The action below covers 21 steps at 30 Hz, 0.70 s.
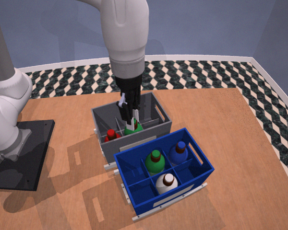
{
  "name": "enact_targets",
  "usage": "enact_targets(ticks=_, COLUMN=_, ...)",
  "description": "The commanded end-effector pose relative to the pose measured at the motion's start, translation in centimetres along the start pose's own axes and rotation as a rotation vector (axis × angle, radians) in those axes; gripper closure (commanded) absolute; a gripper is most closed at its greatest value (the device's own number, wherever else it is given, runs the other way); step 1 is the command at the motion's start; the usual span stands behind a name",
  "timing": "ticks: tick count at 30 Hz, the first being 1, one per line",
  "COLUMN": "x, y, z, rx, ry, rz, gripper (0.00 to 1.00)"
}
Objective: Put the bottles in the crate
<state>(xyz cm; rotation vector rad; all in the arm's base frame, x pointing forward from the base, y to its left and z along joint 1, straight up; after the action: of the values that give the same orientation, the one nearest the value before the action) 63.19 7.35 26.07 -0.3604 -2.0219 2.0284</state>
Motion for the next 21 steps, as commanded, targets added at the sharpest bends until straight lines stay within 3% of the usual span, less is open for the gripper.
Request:
enact_targets(ticks=1, x=0.0, y=-0.01, z=0.0, rx=0.0, ry=0.0, rz=0.0, gripper=1.0)
enact_targets(ticks=21, x=0.0, y=0.74, z=0.0, rx=0.0, ry=0.0, rz=0.0, gripper=1.0)
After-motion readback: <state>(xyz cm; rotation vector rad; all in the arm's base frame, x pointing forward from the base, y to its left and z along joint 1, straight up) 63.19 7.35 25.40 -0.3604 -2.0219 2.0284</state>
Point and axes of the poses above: the point where the finger pads meet when closed, its own y axis out along the fingers, its own z axis across the jaws, x = y × z, the point moved 9 cm from there along -y, back along the fingers, and after that the axes turned 4 degrees about y, right-handed, at the moved point
